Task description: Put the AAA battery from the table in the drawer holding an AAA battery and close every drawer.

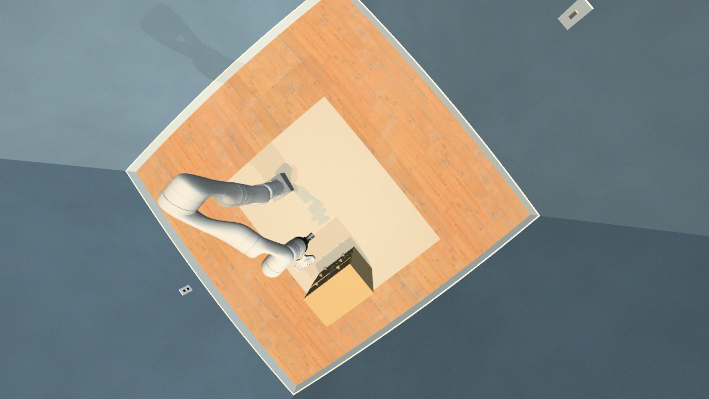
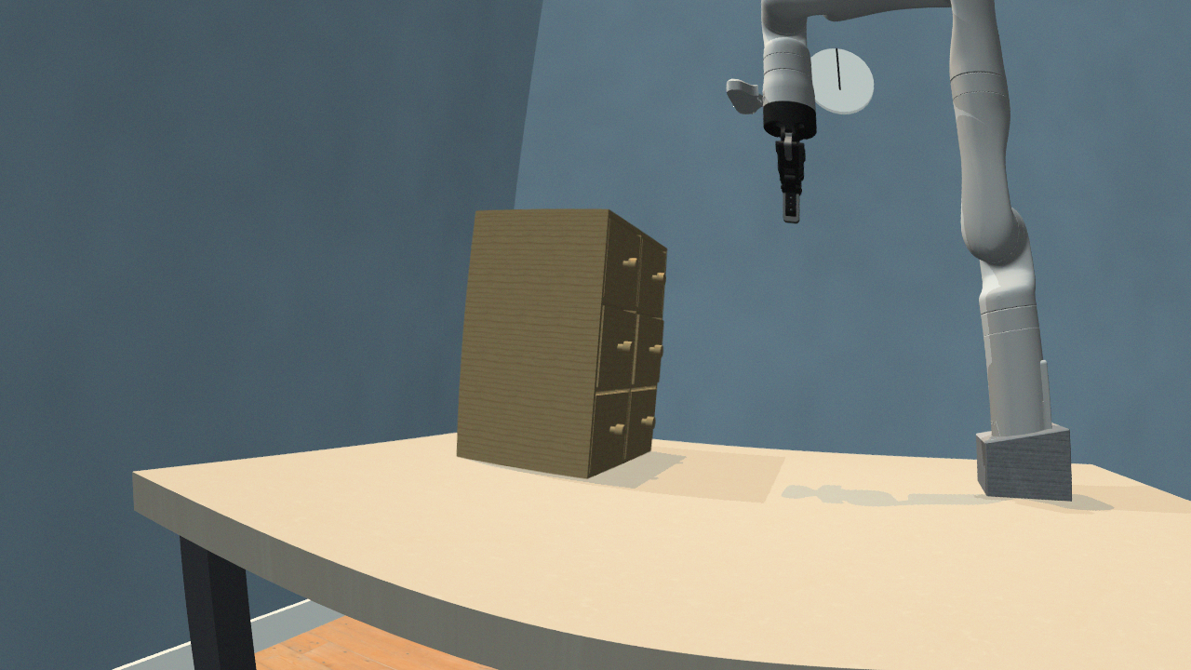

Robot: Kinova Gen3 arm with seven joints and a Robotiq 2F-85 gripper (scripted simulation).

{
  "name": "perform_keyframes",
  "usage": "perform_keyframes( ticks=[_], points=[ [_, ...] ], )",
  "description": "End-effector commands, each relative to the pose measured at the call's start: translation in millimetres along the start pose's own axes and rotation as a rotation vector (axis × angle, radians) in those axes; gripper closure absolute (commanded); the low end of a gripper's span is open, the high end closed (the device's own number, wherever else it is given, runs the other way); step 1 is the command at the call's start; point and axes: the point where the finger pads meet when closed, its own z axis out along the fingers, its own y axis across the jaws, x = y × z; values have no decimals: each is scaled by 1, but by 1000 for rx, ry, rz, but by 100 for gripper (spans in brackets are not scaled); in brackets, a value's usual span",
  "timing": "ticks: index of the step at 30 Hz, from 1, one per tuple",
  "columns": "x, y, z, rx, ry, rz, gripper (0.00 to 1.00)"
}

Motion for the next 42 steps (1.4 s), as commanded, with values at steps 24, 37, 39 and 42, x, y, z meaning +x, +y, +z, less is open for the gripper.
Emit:
perform_keyframes(
  ticks=[24,37,39,42],
  points=[
    [0,2,0,-6,-4,3,0],
    [0,2,0,-6,-4,3,0],
    [0,2,0,-6,-4,3,0],
    [0,2,0,-6,-4,3,0]
  ],
)
